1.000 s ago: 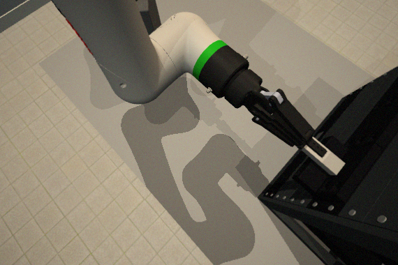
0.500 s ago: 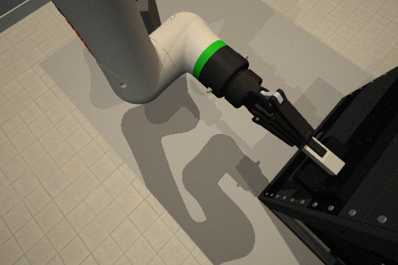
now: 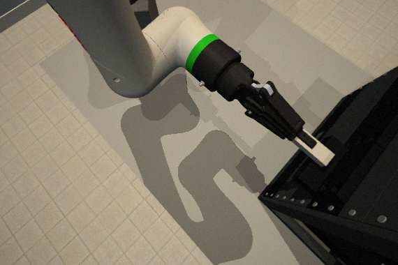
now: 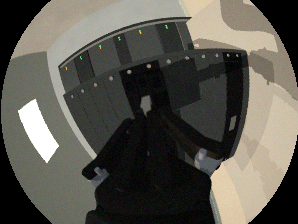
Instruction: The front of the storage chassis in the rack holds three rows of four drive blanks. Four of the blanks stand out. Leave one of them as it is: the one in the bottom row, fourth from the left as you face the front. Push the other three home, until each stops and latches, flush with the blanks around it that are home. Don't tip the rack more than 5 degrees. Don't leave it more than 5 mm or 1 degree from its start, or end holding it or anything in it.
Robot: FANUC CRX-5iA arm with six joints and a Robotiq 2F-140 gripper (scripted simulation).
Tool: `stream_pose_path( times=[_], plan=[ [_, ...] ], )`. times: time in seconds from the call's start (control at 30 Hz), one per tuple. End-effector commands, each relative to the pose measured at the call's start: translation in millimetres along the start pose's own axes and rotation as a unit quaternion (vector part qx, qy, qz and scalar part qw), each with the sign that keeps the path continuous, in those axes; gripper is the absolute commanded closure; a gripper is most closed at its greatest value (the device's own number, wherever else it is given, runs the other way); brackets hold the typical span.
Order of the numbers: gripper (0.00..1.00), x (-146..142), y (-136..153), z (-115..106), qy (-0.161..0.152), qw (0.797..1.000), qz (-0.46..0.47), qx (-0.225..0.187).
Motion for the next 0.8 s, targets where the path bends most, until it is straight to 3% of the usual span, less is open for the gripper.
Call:
stream_pose_path(
  times=[0.0,0.3,0.77],
  plan=[
    [1.0,-0.3,0.3,-11.8,0.0,1.0,0.0,0.0],
    [1.0,-0.3,0.3,-56.5,0.0,1.0,0.0,0.0],
    [1.0,-0.3,0.3,-60.6,0.0,1.0,0.0,0.0]
  ],
)
Point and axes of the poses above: the point where the finger pads meet when closed, its own z axis out along the fingers, its own x axis across the jaws, y = z × x, the point moved 3 cm from there along -z, back along the fingers, and after that the axes turned 8 degrees about -z, right-handed, at the moved point
